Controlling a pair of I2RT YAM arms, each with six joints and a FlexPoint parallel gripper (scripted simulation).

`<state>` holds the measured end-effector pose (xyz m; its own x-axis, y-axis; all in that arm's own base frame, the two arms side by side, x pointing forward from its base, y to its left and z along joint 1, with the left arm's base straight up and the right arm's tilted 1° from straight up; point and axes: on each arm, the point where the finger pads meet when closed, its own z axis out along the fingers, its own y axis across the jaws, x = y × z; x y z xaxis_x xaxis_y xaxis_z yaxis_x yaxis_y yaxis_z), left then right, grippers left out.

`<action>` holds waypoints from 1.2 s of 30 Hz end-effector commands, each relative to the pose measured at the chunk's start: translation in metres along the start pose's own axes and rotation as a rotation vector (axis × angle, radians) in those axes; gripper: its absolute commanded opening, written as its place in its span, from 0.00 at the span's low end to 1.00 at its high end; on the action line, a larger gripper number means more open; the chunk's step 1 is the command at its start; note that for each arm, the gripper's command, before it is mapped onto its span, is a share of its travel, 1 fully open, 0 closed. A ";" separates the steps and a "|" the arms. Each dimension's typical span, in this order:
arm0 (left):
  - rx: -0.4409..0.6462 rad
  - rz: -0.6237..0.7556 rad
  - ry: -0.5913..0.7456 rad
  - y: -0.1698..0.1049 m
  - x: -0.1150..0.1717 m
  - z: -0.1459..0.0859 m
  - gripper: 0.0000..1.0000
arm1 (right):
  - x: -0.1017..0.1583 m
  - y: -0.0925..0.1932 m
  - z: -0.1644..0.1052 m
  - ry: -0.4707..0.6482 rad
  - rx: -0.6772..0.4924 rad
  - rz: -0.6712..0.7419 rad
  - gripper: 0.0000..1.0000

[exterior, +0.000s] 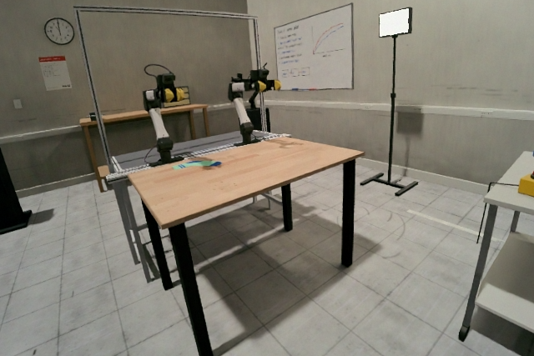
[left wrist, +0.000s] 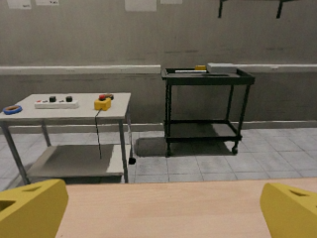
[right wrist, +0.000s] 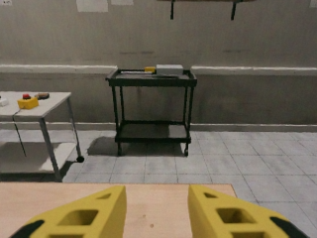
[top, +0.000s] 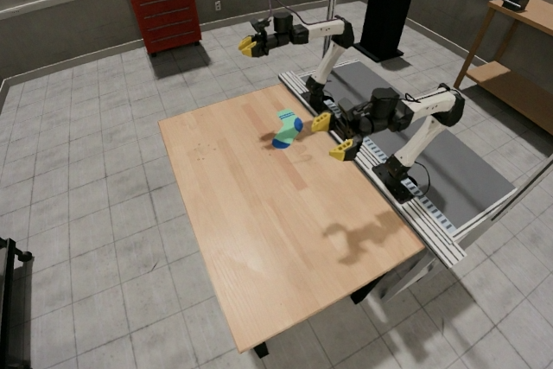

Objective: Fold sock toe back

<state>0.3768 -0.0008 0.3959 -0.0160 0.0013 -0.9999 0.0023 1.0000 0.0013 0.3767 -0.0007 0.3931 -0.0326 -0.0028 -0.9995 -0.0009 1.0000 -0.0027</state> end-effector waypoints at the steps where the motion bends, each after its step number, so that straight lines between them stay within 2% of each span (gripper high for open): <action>1: -0.002 -0.001 -0.016 0.001 -0.006 -0.002 1.00 | 0.042 -0.004 0.006 0.138 0.002 -0.018 0.34; 4: -0.002 -0.001 -0.016 0.001 -0.006 -0.002 1.00 | 0.064 -0.005 0.005 0.221 0.001 -0.025 0.34; 7: -0.002 -0.001 -0.016 0.001 -0.006 -0.002 1.00 | 0.067 -0.006 0.005 0.236 0.001 -0.026 0.34; 21: -0.002 -0.001 -0.016 0.001 -0.006 -0.002 1.00 | 0.174 -0.014 -0.018 0.630 -0.005 -0.030 0.34; 23: -0.002 -0.001 -0.016 0.001 -0.006 -0.002 1.00 | 0.174 -0.014 -0.018 0.630 -0.005 -0.030 0.34; 36: -0.002 -0.001 -0.016 0.001 -0.006 -0.002 1.00 | 0.252 -0.017 -0.070 0.997 -0.024 -0.007 0.34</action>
<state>0.3768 -0.0008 0.3959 -0.0160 0.0013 -0.9999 0.0023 1.0000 0.0013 0.3220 -0.0177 0.1754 -0.7740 -0.0142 -0.6330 -0.0103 0.9999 -0.0099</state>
